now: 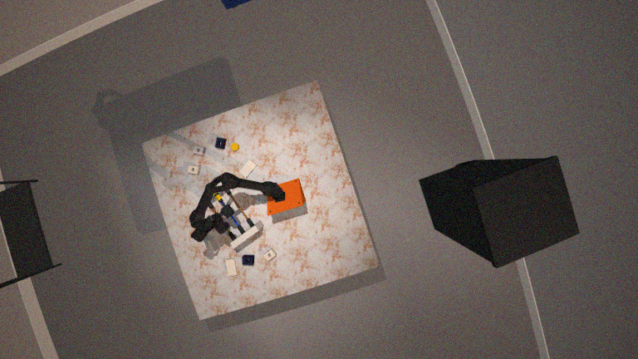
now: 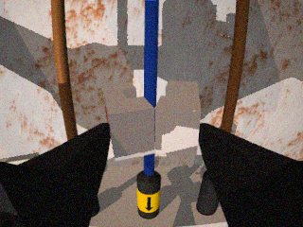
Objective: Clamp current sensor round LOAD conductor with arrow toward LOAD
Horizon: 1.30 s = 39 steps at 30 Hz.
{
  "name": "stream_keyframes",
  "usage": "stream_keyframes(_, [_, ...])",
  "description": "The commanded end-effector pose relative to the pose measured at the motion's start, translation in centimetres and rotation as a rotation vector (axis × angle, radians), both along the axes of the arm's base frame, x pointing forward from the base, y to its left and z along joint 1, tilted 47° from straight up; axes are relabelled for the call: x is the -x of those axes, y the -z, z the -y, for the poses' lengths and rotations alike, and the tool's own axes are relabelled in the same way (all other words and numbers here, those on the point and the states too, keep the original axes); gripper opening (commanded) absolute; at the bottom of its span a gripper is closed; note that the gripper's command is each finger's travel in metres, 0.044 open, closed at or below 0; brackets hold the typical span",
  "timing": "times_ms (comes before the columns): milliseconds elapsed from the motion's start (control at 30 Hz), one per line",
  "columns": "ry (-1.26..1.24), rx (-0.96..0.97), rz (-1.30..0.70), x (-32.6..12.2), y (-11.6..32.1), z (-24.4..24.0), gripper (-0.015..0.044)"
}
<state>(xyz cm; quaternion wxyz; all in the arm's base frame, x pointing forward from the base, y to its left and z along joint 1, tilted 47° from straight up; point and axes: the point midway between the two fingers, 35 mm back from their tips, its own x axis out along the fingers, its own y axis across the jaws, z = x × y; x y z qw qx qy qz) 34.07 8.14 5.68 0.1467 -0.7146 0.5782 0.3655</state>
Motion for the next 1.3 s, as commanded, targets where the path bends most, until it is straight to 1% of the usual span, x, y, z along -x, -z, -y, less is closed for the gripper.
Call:
stream_keyframes(0, [-0.006, 0.003, 0.0, -0.1, 0.5, 0.5, 0.0])
stream_keyframes(500, [-0.005, 0.005, 0.001, -0.1, 2.1, 2.3, 0.0])
stream_keyframes(1267, [0.0, 0.005, -0.006, -0.1, 2.0, 1.9, 0.0])
